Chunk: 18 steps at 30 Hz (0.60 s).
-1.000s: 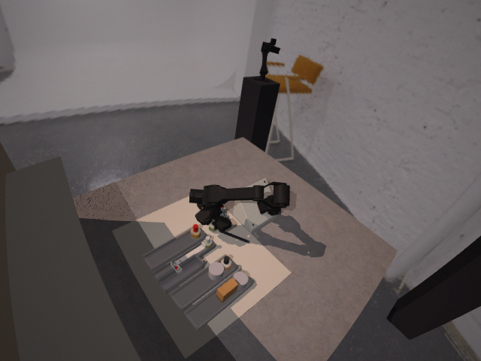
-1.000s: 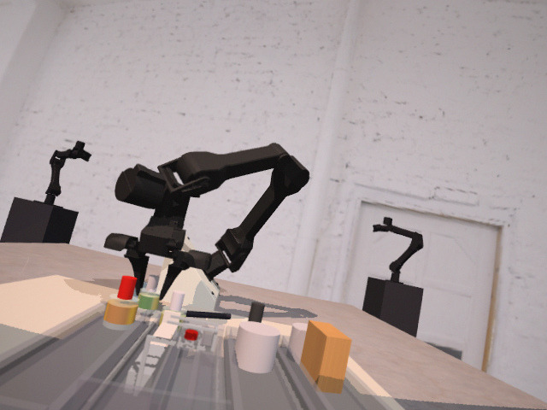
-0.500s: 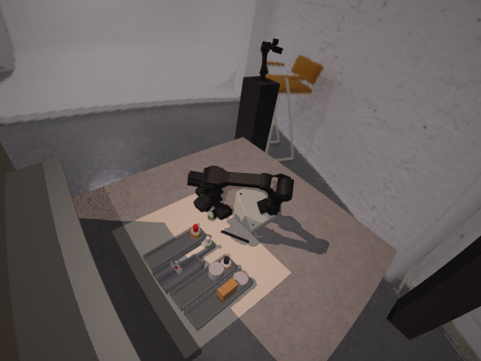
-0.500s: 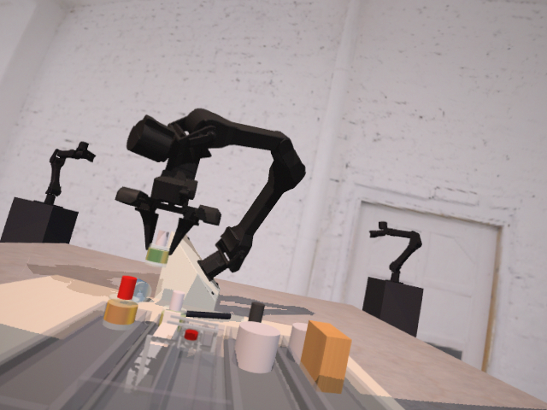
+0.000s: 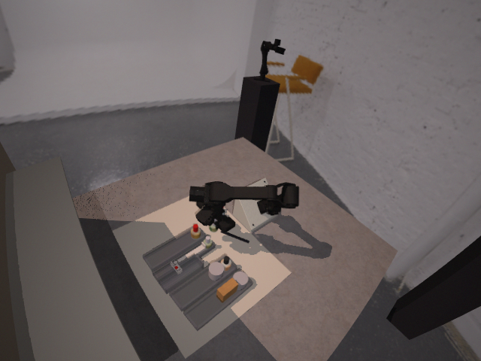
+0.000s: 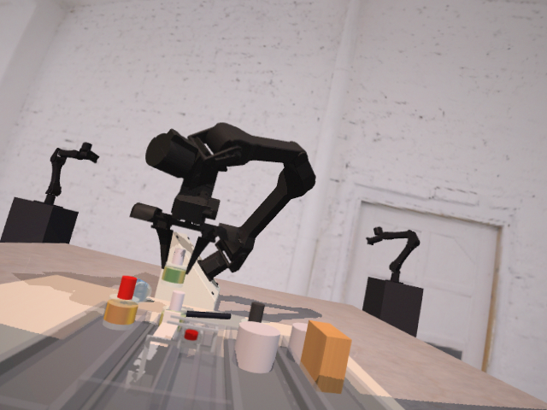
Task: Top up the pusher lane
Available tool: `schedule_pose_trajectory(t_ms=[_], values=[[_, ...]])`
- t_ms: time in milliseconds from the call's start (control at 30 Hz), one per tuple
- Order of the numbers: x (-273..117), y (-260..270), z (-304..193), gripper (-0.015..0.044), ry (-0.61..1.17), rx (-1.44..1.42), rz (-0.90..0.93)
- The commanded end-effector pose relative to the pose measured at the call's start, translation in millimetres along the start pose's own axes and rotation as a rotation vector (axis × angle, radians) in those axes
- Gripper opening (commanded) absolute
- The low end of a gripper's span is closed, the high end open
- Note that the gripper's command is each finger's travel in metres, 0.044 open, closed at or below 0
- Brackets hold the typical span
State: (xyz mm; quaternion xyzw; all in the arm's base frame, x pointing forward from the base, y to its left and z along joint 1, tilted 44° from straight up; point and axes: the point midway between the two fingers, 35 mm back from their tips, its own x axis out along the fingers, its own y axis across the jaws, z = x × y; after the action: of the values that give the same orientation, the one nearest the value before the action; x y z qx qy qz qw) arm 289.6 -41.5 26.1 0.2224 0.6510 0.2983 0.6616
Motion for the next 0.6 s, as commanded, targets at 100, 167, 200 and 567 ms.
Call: schedule_pose_trajectory(t_ms=[100, 167, 200, 567], values=[[17, 20, 5, 0.0, 0.0, -0.011, 0.013], [19, 20, 5, 0.0, 0.0, -0.011, 0.013], [21, 20, 5, 0.0, 0.0, -0.011, 0.013], [42, 21, 5, 0.0, 0.0, -0.011, 0.013]])
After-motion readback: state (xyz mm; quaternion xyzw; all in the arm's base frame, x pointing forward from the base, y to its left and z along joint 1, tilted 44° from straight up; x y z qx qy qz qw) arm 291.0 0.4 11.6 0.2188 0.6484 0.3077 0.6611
